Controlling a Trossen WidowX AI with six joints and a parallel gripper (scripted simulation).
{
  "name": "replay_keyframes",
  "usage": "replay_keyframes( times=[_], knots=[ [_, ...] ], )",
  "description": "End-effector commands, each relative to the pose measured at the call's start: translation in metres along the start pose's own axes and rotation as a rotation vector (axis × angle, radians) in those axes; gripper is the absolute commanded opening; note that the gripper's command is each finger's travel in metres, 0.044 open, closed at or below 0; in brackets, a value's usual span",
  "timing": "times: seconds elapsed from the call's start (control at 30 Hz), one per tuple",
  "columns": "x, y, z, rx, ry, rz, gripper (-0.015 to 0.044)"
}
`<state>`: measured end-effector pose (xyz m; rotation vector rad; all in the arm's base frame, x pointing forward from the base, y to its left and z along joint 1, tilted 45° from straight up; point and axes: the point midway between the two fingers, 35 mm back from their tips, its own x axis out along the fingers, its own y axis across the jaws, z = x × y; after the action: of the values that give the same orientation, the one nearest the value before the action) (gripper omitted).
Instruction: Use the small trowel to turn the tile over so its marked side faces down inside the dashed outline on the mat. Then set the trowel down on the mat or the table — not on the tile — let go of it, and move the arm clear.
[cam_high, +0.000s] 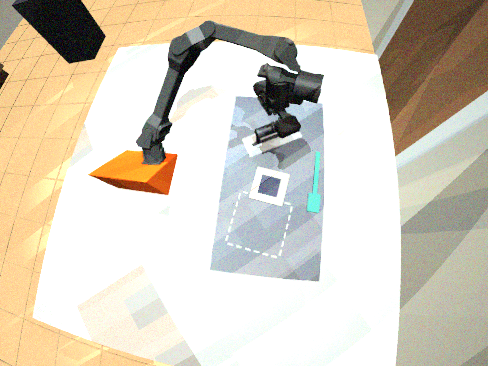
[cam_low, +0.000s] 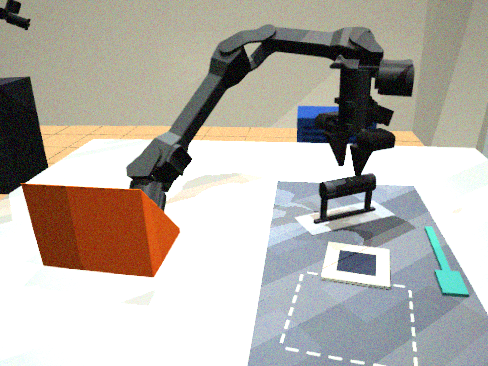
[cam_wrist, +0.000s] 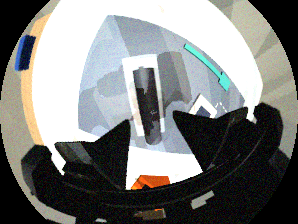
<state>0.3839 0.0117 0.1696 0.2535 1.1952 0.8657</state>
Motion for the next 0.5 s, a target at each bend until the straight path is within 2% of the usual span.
replay_keyframes(
  times=[0.0,0.47],
  knots=[
    [0.009,-0.001,0.0,0.004,0.008,0.003,0.027],
    [0.031,0.0,0.001,0.004,0.007,0.003,0.027]
  ],
)
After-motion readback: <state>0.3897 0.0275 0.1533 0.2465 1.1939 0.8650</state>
